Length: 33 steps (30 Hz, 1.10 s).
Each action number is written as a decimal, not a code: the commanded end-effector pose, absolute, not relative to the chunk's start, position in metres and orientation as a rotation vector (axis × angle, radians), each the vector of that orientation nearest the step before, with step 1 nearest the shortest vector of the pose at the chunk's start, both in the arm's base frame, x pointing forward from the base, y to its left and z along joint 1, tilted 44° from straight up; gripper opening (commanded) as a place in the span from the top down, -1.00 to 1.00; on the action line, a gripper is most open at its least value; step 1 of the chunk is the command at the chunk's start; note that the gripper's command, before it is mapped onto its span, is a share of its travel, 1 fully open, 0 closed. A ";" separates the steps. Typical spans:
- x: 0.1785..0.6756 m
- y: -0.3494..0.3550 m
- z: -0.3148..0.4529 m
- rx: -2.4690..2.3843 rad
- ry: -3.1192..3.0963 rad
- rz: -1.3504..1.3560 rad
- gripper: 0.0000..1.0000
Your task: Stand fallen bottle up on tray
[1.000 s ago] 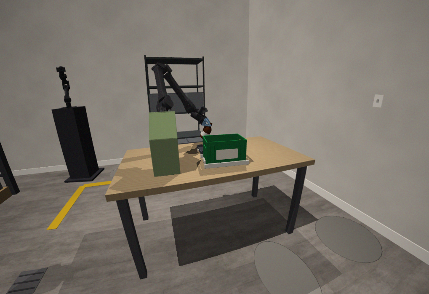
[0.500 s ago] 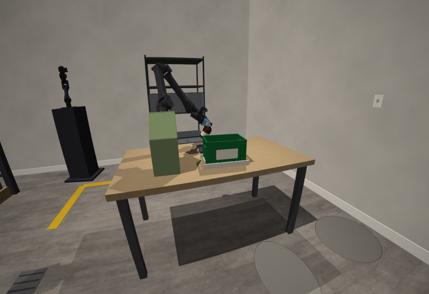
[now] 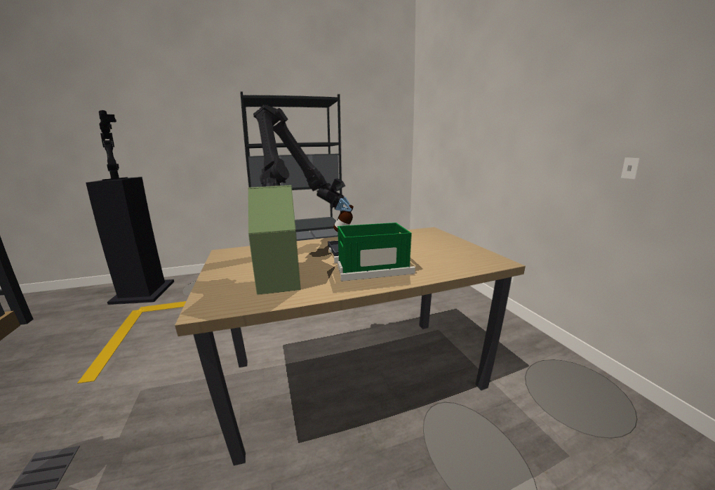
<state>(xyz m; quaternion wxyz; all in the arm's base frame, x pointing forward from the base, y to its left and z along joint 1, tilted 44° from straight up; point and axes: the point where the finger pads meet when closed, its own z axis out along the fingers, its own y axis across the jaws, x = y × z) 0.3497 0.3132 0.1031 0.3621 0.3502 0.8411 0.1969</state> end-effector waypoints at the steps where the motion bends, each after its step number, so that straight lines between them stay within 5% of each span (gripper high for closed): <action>1: 0.356 0.322 0.118 0.924 2.117 0.545 1.00; 33: 0.358 0.316 0.121 0.940 2.008 0.480 1.00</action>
